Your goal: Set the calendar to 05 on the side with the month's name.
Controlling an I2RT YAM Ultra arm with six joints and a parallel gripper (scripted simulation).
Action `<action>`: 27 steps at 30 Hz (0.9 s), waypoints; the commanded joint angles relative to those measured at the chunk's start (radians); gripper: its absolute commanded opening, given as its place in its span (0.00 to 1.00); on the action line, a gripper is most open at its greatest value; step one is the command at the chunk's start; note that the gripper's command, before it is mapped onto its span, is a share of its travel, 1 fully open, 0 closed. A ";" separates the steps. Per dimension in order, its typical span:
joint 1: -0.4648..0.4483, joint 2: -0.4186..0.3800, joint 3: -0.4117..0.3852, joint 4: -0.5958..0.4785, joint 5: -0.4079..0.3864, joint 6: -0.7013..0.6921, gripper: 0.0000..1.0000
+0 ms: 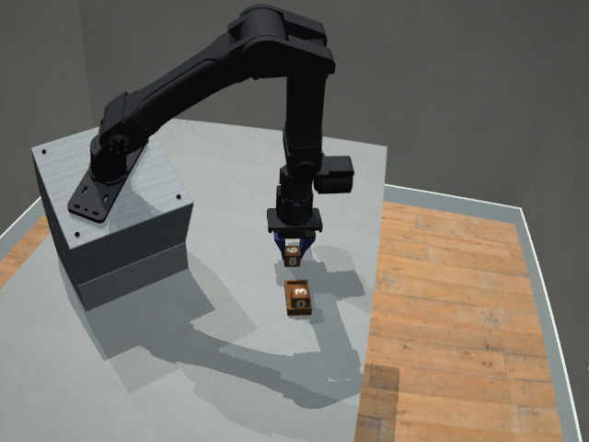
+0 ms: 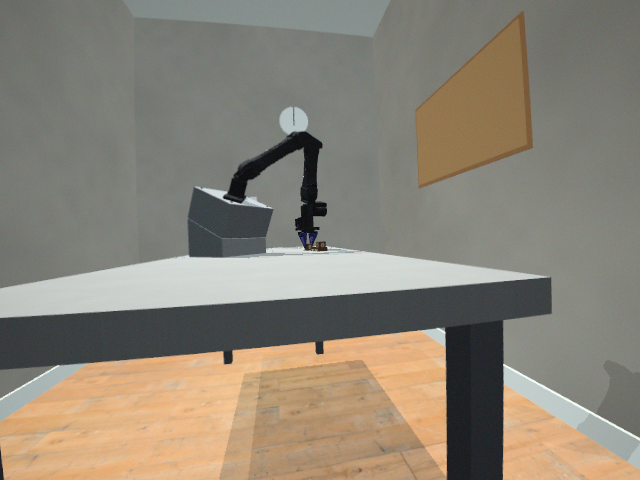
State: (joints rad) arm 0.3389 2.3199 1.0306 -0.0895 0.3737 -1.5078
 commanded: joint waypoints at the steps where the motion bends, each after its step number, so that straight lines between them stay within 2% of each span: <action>1: 0.003 -0.006 0.003 0.001 -0.013 -0.001 0.27; 22: 0.009 -0.027 -0.003 -0.016 -0.011 0.005 0.27; 27: 0.038 -0.118 -0.024 -0.096 -0.006 0.035 0.27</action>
State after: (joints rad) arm 0.3485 2.2620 1.0103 -0.1322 0.3740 -1.4933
